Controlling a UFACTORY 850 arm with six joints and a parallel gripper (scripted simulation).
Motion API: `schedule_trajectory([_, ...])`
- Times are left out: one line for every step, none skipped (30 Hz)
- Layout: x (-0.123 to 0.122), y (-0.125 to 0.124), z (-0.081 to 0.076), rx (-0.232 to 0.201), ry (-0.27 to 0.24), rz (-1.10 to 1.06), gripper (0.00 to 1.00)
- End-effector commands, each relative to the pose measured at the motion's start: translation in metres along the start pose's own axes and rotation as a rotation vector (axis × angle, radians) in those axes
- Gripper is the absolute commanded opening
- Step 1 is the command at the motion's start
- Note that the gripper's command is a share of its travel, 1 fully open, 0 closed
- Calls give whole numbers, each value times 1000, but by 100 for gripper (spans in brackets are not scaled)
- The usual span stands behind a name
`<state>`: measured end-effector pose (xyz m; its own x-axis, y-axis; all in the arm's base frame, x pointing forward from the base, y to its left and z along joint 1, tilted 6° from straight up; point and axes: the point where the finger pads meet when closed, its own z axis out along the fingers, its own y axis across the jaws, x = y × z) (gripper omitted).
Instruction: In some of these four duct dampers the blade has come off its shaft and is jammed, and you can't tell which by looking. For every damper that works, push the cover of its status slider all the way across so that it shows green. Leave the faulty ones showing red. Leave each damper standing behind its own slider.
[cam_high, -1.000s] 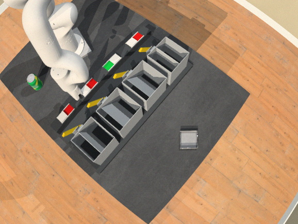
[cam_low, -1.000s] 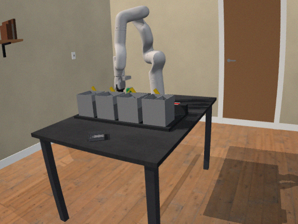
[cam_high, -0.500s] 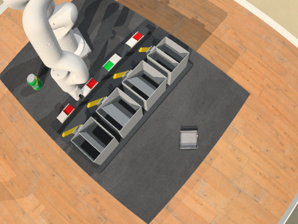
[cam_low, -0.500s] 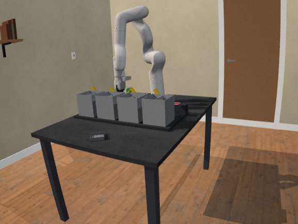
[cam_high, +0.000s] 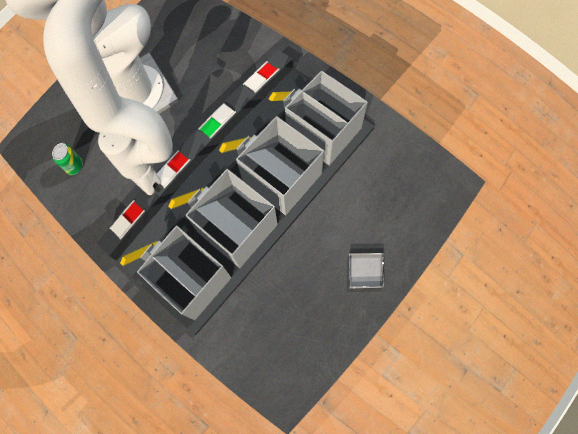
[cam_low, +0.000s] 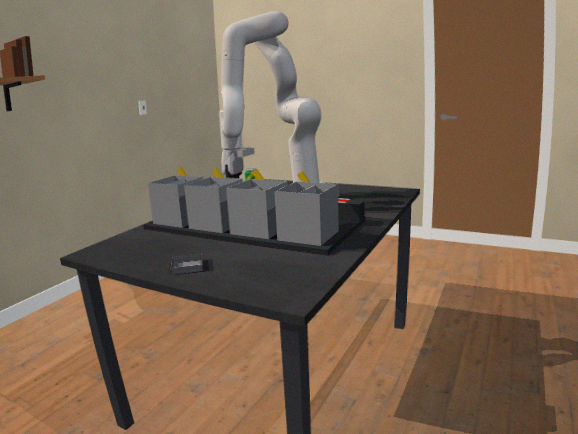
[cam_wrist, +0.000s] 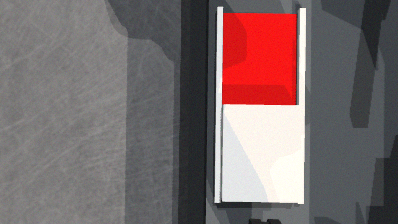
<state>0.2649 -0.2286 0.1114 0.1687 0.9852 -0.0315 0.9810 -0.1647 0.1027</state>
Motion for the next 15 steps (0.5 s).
schedule_trajectory([0,1,0,-1,-1,0,0])
schedule_trajectory([0,1,0,-1,-1,0,0])
schedule_trajectory([0,1,0,-1,-1,0,0])
schedule_trajectory([0,1,0,-1,-1,0,0])
schedule_trajectory([0,1,0,-1,-1,0,0])
schedule_trajectory([0,1,0,-1,-1,0,0])
schedule_trajectory([0,1,0,-1,-1,0,0])
schedule_trajectory([0,1,1,-1,-1,0,0])
schedule_trajectory([0,1,1,-1,-1,0,0])
schedule_trajectory([0,1,1,-1,-1,0,0])
schedule_trajectory([0,1,1,-1,-1,0,0])
schedule_trajectory([0,1,2,-1,-1,0,0])
schedule_trajectory([0,1,2,-1,-1,0,0])
schedule_trajectory([0,1,3,-1,-1,0,0])
schedule_trajectory([0,1,4,-1,-1,0,0])
